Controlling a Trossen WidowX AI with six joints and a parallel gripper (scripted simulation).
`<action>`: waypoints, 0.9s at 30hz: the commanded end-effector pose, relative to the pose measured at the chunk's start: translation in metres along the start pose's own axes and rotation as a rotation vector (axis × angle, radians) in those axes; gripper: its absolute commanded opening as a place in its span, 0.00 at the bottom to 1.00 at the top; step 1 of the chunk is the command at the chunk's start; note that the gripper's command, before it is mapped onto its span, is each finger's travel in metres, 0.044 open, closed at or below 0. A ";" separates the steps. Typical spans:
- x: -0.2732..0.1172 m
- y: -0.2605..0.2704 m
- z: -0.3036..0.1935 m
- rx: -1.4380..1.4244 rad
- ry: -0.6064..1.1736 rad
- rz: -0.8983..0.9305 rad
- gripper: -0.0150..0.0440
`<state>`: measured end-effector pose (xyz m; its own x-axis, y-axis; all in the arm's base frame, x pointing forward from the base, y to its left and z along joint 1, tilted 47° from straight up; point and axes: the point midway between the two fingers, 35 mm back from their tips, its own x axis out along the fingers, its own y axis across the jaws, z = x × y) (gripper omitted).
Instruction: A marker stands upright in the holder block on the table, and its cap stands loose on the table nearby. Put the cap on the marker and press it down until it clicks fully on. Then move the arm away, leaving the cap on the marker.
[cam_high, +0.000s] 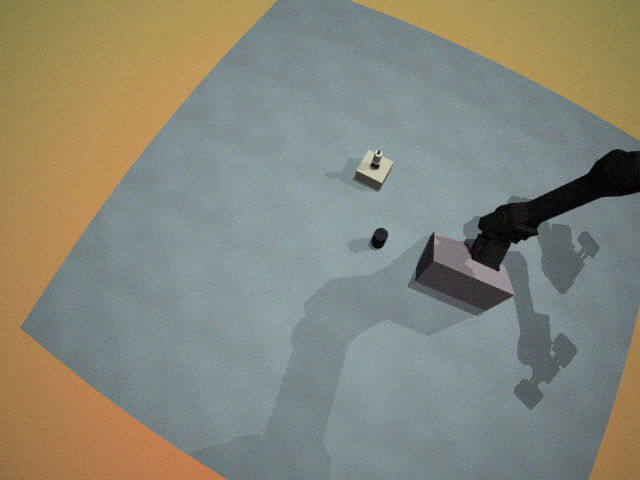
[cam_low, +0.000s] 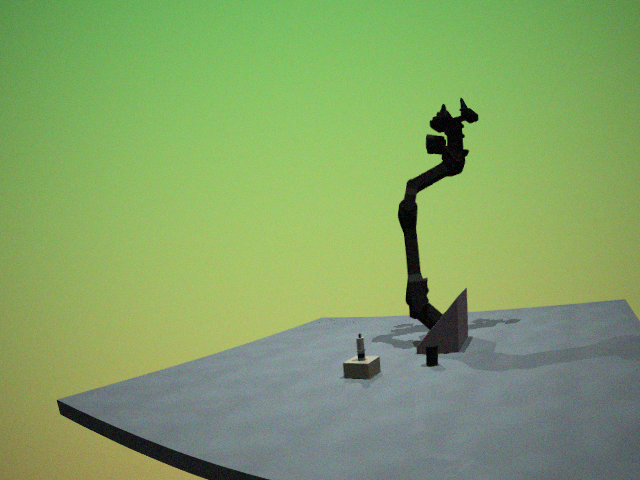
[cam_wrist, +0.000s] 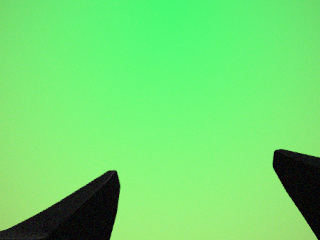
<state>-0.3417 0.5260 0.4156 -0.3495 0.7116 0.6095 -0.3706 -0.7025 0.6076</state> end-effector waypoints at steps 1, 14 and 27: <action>0.000 -0.001 0.000 -0.002 0.001 -0.004 0.89; -0.039 -0.170 0.056 -0.225 0.116 -0.485 0.68; -0.170 -0.324 0.150 -0.363 0.246 -1.096 0.68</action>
<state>-0.0827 0.6390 0.2235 0.0673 0.9854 -0.1563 -0.7846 0.1491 0.6018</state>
